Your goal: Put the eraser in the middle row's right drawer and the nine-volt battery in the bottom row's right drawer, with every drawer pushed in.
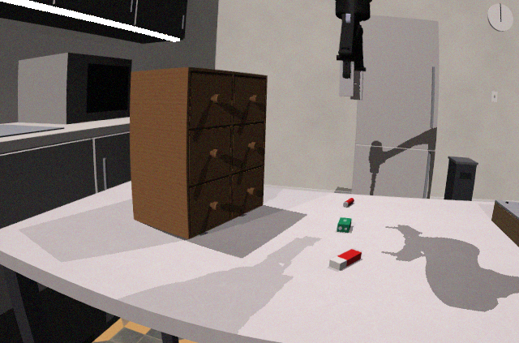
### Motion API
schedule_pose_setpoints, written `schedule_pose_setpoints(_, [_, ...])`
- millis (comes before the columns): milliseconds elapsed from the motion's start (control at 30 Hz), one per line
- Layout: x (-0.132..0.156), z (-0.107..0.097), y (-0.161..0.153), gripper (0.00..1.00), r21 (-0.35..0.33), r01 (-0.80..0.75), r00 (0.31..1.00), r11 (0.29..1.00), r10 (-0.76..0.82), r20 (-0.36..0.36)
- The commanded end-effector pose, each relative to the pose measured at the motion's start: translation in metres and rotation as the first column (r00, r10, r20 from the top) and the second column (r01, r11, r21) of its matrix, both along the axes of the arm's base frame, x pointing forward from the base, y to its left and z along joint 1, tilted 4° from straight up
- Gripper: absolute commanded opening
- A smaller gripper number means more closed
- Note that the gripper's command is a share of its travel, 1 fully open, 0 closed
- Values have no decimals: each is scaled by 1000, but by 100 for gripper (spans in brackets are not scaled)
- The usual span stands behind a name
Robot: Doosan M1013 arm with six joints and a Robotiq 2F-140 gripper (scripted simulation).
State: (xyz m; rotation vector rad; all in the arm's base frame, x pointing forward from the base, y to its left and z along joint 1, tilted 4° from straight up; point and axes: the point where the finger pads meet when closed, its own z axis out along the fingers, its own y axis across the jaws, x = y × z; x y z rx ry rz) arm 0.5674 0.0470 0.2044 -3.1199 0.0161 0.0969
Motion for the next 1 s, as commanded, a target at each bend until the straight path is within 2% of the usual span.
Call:
schedule_pose_setpoints(0, [0, 0, 0, 100, -41, 107, 994, 993, -107, 2])
schedule_pose_setpoints(200, [2, -3, 0, 100, -42, 108, 994, 993, -107, 31])
schedule_pose_setpoints(467, [9, -11, -1, 100, -43, 111, 988, 993, -105, 117])
schedule_pose_setpoints(533, [9, -11, -1, 100, -43, 111, 988, 993, -105, 117])
schedule_pose_setpoints(733, [17, -20, -3, 100, -45, 114, 970, 992, -102, 220])
schedule_pose_setpoints(967, [30, -34, -4, 100, -46, 120, 923, 992, -94, 374])
